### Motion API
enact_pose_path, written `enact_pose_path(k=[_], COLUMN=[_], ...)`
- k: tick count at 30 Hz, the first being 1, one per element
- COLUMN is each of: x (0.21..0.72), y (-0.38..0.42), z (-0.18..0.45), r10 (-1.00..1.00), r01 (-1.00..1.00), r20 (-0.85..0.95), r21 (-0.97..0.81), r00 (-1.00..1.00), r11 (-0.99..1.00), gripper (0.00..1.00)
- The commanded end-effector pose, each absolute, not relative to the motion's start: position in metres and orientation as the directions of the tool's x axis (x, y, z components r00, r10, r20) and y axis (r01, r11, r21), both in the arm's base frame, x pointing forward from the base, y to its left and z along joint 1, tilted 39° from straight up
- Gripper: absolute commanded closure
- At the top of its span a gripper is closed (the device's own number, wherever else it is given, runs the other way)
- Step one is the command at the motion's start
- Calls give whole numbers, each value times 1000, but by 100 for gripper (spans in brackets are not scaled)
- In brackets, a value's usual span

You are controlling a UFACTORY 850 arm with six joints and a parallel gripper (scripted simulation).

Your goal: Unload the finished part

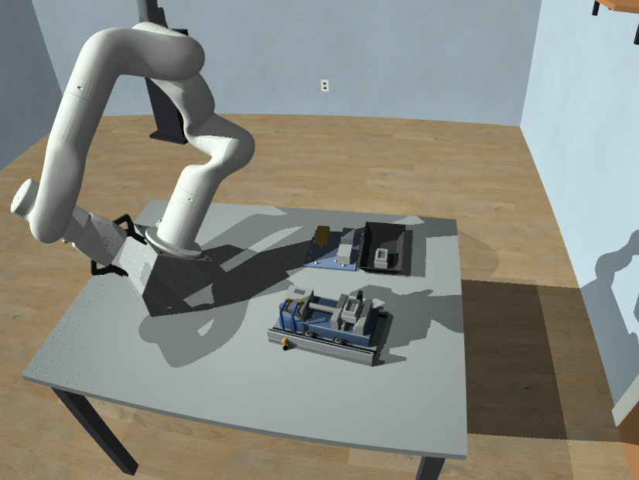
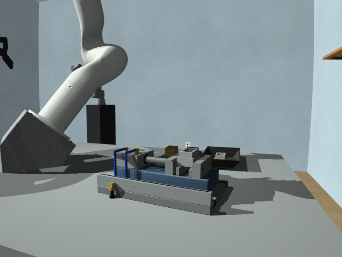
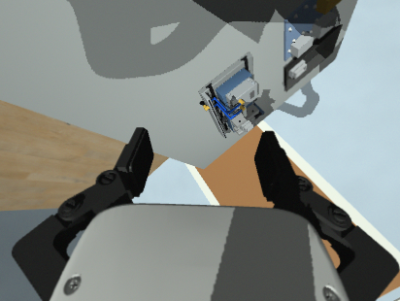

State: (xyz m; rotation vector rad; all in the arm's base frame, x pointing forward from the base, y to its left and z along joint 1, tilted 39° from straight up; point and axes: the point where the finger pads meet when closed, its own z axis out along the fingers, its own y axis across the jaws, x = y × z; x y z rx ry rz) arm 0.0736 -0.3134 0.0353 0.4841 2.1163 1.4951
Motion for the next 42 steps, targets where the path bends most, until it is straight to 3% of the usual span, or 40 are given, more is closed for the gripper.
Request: enact_pose_path(k=[1,6,17,19,20,34,36,42], x=[73,84,188,188,215,337,337,399], y=[-314,-318,-338,-338,-338,-316,-316,-288], z=[36,37,56,56,62,95,95,116], r10=[551,523,200,200,110,-299,-299,-490], r01=[2,-19,-270,-270,-340,-656,-656,-794], r20=[-194,-225,-473,-473,-521,-664,-664,-688], r21=[942,929,747,747,689,385,385,212], r00=[-812,-822,-858,-858,-847,-686,-686,-535], r11=[335,369,608,608,640,649,649,570], gripper=[0,0,0,0,0,0,0,0])
